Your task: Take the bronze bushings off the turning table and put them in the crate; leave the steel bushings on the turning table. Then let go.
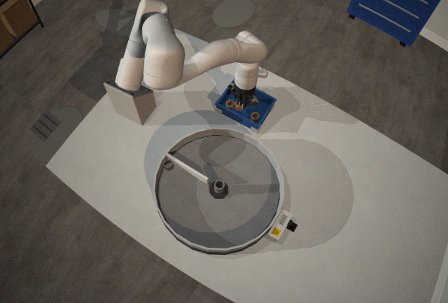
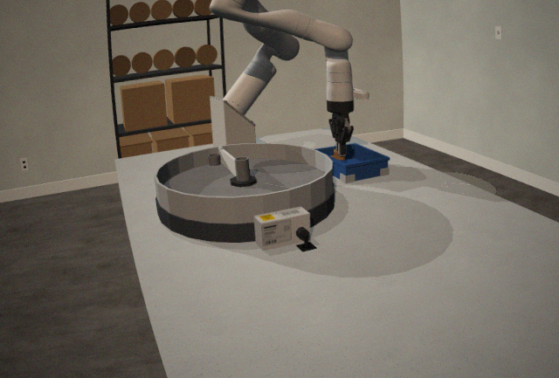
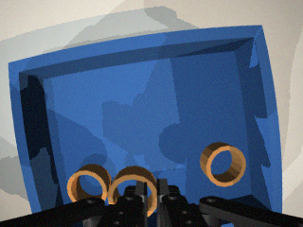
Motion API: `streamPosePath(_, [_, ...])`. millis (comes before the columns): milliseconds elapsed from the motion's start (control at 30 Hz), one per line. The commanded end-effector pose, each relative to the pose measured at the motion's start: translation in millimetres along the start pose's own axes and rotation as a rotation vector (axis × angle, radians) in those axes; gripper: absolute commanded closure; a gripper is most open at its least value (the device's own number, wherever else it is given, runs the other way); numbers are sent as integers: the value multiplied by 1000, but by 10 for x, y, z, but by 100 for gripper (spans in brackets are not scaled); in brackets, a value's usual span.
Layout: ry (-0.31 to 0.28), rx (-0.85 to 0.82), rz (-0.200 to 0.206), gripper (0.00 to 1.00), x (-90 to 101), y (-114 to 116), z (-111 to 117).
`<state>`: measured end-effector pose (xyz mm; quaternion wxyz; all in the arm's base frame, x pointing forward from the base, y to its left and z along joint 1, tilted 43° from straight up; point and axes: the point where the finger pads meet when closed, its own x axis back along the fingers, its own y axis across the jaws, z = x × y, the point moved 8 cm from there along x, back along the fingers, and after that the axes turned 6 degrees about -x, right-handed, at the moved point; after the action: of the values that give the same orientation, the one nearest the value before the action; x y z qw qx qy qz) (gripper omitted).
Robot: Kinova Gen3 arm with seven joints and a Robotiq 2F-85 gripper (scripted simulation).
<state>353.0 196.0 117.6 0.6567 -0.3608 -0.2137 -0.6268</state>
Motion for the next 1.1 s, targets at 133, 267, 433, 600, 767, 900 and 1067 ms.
streamPosePath(133, [0,0,-1,100,-12,3,1])
streamPosePath(267, [0,0,-1,100,-81,3,2])
streamPosePath(433, [0,0,-1,100,-81,3,2])
streamPosePath(600, [0,0,-1,100,-81,3,2])
streamPosePath(767, [0,0,-1,100,-132,3,2])
streamPosePath(900, [0,0,-1,100,-166,3,2])
streamPosePath(1067, [0,0,-1,100,-166,3,2])
